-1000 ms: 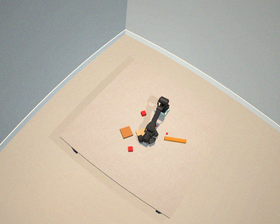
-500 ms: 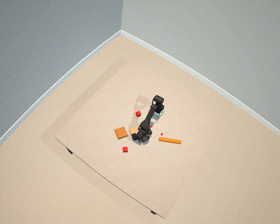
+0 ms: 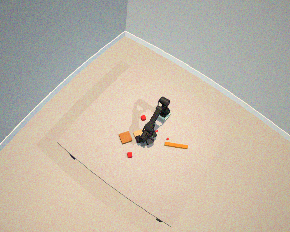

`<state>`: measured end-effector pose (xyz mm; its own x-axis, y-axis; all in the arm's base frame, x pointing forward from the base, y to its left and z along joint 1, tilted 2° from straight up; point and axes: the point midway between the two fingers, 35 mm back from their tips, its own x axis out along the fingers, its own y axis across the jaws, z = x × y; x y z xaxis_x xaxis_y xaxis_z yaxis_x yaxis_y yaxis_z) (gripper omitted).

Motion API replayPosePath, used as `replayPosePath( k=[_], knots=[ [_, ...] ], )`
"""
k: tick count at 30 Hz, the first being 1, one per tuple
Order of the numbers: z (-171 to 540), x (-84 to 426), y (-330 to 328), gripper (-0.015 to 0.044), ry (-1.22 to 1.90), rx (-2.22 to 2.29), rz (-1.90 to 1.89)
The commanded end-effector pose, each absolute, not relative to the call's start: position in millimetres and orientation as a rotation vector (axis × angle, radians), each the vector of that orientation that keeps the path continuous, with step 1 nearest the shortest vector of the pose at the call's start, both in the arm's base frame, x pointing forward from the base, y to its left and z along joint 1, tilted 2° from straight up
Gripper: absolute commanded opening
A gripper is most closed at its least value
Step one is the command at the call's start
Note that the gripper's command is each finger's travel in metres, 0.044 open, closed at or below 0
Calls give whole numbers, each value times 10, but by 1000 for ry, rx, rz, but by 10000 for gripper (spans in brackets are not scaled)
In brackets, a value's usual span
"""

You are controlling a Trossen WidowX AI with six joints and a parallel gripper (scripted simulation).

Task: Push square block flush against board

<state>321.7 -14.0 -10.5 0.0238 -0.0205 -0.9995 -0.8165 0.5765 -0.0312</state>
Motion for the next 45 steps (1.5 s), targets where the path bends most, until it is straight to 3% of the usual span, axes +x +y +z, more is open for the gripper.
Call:
replayPosePath(
  k=[1, 37, 45],
  knots=[
    [-156, 3120, -205, 0, 1451, -764, 725],
    [-160, 3471, 212, 0, 1447, -762, 726],
    [392, 3464, 193, 0, 1446, -762, 726]
  ],
)
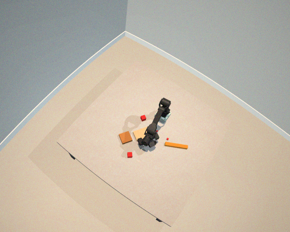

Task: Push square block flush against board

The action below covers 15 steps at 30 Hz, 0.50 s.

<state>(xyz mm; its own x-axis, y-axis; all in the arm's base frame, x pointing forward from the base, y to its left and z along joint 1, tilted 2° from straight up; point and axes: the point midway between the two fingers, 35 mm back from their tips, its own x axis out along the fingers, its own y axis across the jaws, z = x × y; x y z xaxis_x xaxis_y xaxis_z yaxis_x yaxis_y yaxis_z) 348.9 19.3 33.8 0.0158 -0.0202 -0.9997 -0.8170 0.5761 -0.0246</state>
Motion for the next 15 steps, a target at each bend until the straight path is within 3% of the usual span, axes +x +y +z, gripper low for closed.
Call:
replayPosePath(
  k=[1, 9, 15],
  knots=[
    [392, 3464, 193, 0, 1446, -762, 726],
    [357, 3274, -22, 0, 1445, -770, 734],
    [-159, 3278, -49, 0, 1446, -771, 733]
  ],
)
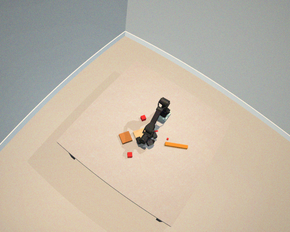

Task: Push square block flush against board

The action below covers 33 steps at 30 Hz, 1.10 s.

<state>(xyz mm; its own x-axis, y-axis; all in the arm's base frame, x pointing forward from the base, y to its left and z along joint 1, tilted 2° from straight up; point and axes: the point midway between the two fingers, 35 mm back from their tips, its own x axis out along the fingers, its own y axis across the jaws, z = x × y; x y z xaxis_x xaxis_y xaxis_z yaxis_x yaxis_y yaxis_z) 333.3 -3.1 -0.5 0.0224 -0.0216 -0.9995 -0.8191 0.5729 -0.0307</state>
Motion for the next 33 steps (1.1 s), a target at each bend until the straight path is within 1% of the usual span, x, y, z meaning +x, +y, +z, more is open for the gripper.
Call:
replayPosePath(
  k=[1, 33],
  knots=[
    [-159, 3278, -49, 0, 1446, -771, 733],
    [-152, 3042, -400, 0, 1449, -773, 732]
  ],
)
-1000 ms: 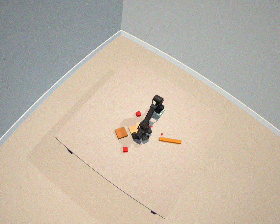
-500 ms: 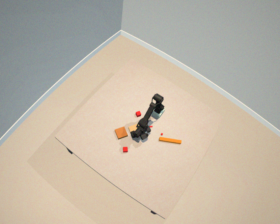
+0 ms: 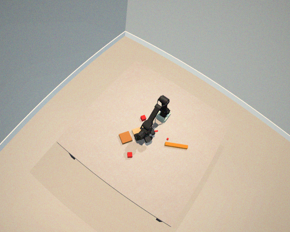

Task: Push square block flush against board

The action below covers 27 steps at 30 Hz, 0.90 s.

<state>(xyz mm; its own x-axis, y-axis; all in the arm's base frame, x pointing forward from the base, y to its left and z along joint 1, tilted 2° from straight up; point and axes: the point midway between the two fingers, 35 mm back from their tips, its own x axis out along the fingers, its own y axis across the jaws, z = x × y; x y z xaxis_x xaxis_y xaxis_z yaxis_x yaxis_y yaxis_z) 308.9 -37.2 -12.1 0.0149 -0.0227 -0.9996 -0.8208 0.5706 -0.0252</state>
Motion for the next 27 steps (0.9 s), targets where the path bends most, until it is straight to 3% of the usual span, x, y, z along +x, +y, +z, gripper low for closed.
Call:
replayPosePath(
  k=[1, 27],
  knots=[
    [-152, 3048, -395, 0, 1449, -773, 732],
    [-155, 3307, -70, 0, 1446, -771, 733]
  ],
)
